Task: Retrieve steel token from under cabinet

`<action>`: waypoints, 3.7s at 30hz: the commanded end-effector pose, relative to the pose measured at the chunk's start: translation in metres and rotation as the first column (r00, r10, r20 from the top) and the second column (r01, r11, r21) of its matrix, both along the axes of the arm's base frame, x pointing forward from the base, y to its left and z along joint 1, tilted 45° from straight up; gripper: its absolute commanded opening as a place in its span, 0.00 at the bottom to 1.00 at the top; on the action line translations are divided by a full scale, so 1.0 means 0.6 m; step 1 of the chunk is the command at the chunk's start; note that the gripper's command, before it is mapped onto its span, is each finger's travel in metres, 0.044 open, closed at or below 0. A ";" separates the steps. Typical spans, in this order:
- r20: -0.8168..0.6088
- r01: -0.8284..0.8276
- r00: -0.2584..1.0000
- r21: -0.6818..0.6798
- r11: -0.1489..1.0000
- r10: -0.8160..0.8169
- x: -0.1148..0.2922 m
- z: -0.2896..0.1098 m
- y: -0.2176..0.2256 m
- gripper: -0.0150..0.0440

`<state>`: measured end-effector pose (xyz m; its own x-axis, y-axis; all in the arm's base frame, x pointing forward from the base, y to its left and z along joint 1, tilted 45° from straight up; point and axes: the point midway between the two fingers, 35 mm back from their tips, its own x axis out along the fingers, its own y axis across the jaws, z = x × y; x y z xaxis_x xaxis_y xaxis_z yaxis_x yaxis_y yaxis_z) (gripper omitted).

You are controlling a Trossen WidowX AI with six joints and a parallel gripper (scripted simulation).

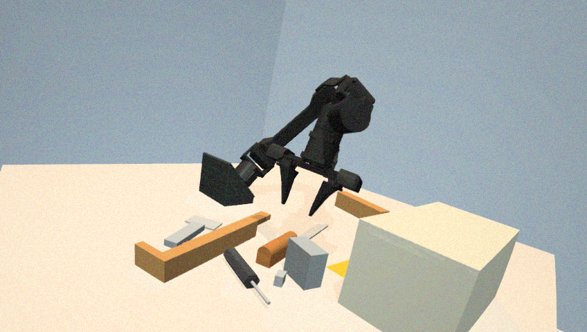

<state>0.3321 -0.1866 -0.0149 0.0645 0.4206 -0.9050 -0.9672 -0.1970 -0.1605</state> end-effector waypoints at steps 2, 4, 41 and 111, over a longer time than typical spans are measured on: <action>-0.003 0.009 1.000 0.139 0.990 -0.009 -0.017 -0.016 -0.003 0.71; 0.000 0.020 1.000 0.205 0.979 -0.020 -0.025 -0.023 -0.006 0.71; 0.011 0.043 0.999 0.316 0.948 -0.049 -0.021 -0.113 0.060 0.71; 0.010 0.043 0.999 0.316 0.948 -0.049 -0.038 -0.083 0.035 0.25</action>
